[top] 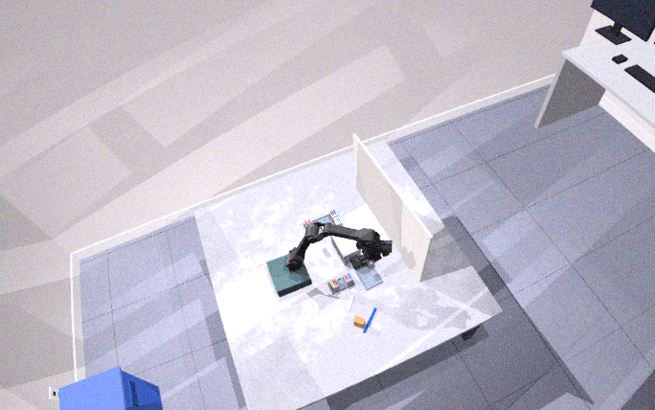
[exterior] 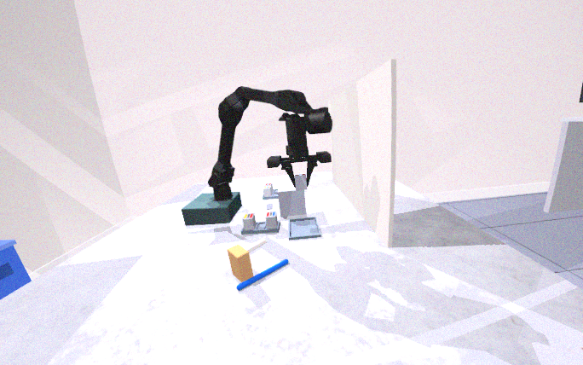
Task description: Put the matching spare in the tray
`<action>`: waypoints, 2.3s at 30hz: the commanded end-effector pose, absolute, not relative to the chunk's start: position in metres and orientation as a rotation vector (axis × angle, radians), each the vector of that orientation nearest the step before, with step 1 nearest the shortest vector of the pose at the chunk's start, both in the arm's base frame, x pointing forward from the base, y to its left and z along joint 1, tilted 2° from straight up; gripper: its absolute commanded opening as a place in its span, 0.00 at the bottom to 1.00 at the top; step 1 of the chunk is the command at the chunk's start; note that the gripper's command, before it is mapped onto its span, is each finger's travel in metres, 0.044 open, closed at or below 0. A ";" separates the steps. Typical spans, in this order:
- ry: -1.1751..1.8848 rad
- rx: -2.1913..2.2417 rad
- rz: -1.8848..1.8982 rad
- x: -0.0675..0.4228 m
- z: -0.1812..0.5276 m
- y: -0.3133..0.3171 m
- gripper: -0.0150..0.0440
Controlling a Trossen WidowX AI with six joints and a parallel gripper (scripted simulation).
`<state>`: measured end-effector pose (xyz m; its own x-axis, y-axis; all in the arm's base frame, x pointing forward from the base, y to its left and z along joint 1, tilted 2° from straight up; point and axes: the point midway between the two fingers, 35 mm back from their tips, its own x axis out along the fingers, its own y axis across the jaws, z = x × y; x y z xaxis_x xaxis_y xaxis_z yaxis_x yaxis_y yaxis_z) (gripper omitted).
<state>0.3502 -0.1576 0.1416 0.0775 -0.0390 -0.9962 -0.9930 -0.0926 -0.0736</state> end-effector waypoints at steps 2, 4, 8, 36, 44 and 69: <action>1.137 -1.341 1.207 0.350 0.136 -0.157 0.25; 1.137 -1.341 1.207 0.351 0.134 -0.157 0.25; 1.137 -1.341 1.207 0.351 0.130 -0.158 0.25; 1.137 -1.341 1.207 0.355 0.104 -0.160 0.25; 1.137 -1.341 1.207 0.356 0.097 -0.160 0.25; 1.137 -1.341 1.207 0.357 0.074 -0.161 0.25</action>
